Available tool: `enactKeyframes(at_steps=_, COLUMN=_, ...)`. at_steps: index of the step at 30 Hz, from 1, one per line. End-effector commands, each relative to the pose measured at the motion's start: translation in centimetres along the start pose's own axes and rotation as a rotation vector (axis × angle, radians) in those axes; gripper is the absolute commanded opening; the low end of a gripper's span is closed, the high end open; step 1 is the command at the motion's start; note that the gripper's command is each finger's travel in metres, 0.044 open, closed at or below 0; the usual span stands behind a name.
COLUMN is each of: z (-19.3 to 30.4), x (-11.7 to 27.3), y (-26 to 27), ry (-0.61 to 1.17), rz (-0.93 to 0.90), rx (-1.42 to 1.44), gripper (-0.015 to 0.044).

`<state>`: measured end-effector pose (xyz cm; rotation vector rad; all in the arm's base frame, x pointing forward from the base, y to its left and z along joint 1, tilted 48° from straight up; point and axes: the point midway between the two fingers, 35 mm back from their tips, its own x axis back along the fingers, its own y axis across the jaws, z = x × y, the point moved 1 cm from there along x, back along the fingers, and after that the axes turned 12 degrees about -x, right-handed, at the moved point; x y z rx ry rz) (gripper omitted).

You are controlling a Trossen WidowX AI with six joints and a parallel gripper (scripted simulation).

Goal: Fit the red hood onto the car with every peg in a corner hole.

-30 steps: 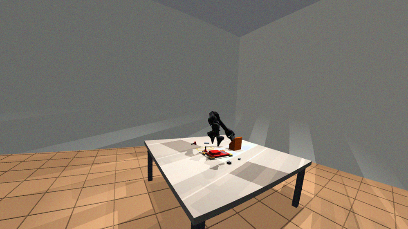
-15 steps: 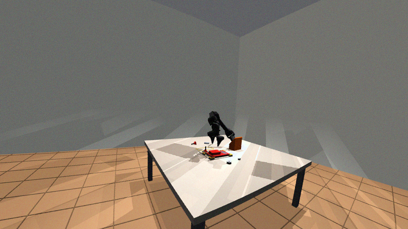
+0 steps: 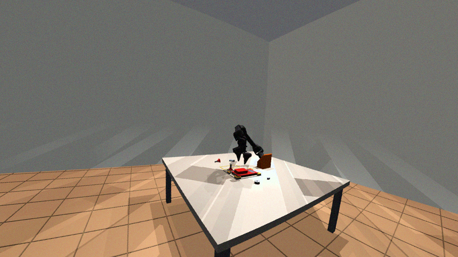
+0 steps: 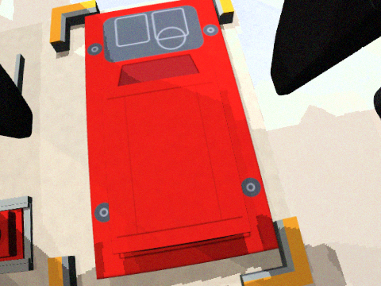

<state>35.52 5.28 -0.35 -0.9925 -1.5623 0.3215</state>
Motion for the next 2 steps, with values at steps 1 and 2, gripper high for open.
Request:
enactKeyframes(at_steps=1, z=-0.01, x=0.11, y=0.01, ry=0.001, rz=-0.003, rx=-0.005, gripper=0.0440)
enactKeyframes(at_steps=2, z=-0.01, x=0.11, y=0.01, ry=0.001, rz=-0.003, rx=-0.005, gripper=0.0440)
